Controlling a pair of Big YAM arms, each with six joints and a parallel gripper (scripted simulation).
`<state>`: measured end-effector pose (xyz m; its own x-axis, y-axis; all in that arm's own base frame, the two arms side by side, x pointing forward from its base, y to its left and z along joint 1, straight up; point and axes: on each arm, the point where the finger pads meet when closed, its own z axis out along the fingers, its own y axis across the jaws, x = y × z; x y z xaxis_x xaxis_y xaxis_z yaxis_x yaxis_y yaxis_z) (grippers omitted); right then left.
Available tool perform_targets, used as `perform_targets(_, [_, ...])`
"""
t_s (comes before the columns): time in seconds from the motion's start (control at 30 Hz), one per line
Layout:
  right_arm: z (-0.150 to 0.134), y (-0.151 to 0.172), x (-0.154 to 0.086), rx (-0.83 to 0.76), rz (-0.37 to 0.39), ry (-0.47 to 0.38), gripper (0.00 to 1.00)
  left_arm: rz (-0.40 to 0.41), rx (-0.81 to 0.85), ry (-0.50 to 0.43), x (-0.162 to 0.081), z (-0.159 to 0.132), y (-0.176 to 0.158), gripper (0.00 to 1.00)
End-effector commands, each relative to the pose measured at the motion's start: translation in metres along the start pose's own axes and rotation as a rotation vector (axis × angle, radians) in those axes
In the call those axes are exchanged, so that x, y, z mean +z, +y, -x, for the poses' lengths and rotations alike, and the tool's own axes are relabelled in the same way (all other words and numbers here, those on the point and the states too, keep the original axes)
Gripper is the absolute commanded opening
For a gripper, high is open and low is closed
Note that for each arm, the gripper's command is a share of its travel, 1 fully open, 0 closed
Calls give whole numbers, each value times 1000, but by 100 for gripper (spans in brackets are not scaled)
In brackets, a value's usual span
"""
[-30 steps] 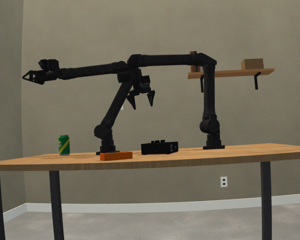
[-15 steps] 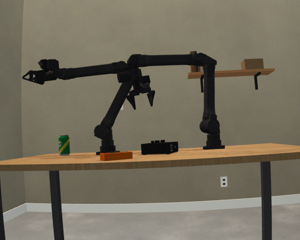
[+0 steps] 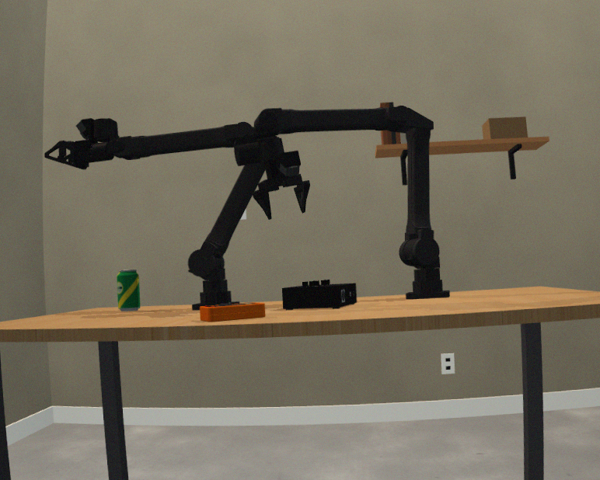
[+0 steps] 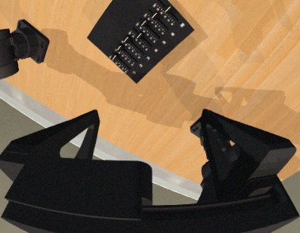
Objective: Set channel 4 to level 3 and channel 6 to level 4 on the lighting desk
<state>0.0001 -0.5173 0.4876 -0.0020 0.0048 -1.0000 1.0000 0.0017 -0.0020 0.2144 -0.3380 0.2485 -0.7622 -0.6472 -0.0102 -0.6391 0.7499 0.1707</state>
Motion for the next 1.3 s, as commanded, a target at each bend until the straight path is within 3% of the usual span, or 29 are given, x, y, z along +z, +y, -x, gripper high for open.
perform_targets(0.0, [41, -3, 5, 9, -6, -55, 100, -44, 1, 4, -21, -2, -5, 100])
perform_targets(0.3, [41, -3, 5, 9, -6, -55, 100, -37, 9, 3, -17, 0, -1, 100])
perform_targets(0.33, [41, -3, 5, 9, -6, -55, 100, -12, 13, 2, -8, 6, 8, 100])
perform_targets(0.37, [41, -3, 5, 9, -6, -55, 100, -39, 36, 4, -5, 9, 6, 100])
perform_targets(0.67, [41, -3, 5, 9, -6, -55, 100, -199, 492, -37, 55, 57, 48, 100])
perform_targets(0.73, [41, -3, 5, 9, -6, -55, 100, -203, 505, -39, 57, 58, 49, 100])
perform_targets(0.77, [41, -3, 5, 9, -6, -55, 100, -262, 503, -55, 31, 59, 35, 100])
perform_targets(0.87, [41, -3, 5, 9, -6, -55, 100, -238, 508, -49, 38, 57, 32, 100])
perform_targets(0.9, [41, -3, 5, 9, -6, -55, 100, -173, 528, -33, 66, 50, 45, 100])
perform_targets(0.97, [41, -3, 5, 9, -6, -55, 100, -157, 528, -29, 67, 50, 49, 100])
perform_targets(1.07, [41, -3, 5, 9, -6, -55, 100, -233, 515, -51, 38, 55, 42, 100])
perform_targets(1.27, [41, -3, 5, 9, -6, -55, 100, -217, 515, -47, 43, 55, 40, 100])
